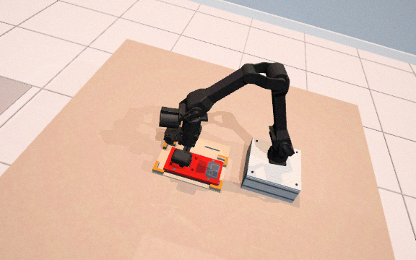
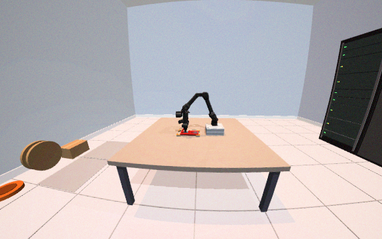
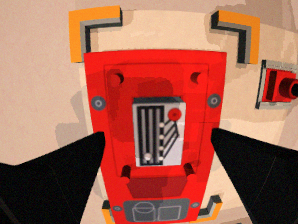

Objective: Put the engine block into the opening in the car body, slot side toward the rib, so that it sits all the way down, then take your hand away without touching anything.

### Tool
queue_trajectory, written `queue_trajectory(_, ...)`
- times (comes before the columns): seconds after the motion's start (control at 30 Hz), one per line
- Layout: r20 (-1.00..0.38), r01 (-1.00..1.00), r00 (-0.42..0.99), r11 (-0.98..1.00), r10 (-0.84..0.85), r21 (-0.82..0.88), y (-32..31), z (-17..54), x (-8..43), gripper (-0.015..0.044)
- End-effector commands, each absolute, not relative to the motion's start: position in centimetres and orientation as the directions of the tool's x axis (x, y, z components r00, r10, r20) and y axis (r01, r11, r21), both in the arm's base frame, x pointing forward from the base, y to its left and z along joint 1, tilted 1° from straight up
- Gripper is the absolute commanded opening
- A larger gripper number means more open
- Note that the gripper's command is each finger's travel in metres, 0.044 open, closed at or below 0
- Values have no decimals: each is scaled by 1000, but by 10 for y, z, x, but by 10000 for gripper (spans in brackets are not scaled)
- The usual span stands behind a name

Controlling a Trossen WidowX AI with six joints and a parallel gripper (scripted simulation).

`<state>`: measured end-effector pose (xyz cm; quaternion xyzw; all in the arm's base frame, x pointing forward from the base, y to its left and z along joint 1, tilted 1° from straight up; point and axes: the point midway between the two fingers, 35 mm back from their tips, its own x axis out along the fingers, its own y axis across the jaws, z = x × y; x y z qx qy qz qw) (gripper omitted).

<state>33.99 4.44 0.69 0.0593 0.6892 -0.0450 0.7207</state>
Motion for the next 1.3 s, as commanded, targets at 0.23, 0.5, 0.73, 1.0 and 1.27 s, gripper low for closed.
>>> queue_trajectory(0.23, -999, 146, 46, 989, 16, 23, 44, 7, 340, 440)
queue_trajectory(0.5, -999, 146, 46, 989, 13, 19, 45, 21, 338, 440)
queue_trajectory(0.73, -999, 146, 46, 989, 13, 19, 45, 21, 338, 282)
queue_trajectory(1.0, -999, 146, 46, 989, 13, 19, 45, 21, 338, 72)
queue_trajectory(1.27, -999, 146, 46, 989, 13, 19, 45, 21, 338, 0)
